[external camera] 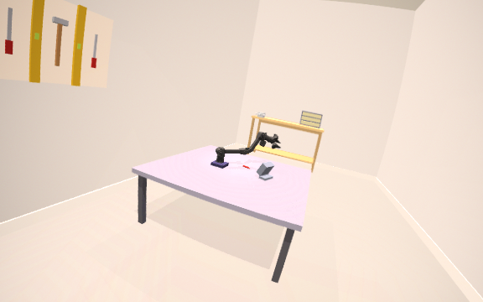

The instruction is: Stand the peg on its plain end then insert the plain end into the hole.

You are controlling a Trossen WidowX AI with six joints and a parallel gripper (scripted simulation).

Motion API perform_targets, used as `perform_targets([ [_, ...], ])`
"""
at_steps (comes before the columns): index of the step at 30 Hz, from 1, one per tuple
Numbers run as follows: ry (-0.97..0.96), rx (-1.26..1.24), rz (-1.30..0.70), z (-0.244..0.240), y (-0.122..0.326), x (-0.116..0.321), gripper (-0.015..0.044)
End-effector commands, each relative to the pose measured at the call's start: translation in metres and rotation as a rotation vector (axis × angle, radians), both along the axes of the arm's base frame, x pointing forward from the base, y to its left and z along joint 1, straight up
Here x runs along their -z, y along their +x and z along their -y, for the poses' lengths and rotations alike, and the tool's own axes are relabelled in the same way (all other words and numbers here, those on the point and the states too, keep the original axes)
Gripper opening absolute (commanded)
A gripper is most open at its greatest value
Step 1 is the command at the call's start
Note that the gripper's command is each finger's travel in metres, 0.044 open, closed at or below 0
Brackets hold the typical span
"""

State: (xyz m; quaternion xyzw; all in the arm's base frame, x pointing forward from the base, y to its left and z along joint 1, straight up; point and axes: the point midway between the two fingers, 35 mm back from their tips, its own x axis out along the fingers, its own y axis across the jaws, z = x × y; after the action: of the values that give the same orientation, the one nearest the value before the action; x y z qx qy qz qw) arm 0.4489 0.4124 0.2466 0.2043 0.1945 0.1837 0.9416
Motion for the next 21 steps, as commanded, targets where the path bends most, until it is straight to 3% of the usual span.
perform_targets([
  [1,0.002,0.0,0.001,0.0,0.0,-0.001,0.0426],
  [5,0.057,-0.013,0.018,-0.006,-0.01,-0.018,0.044],
  [21,0.499,-0.13,0.163,-0.026,-0.103,-0.163,0.044],
])
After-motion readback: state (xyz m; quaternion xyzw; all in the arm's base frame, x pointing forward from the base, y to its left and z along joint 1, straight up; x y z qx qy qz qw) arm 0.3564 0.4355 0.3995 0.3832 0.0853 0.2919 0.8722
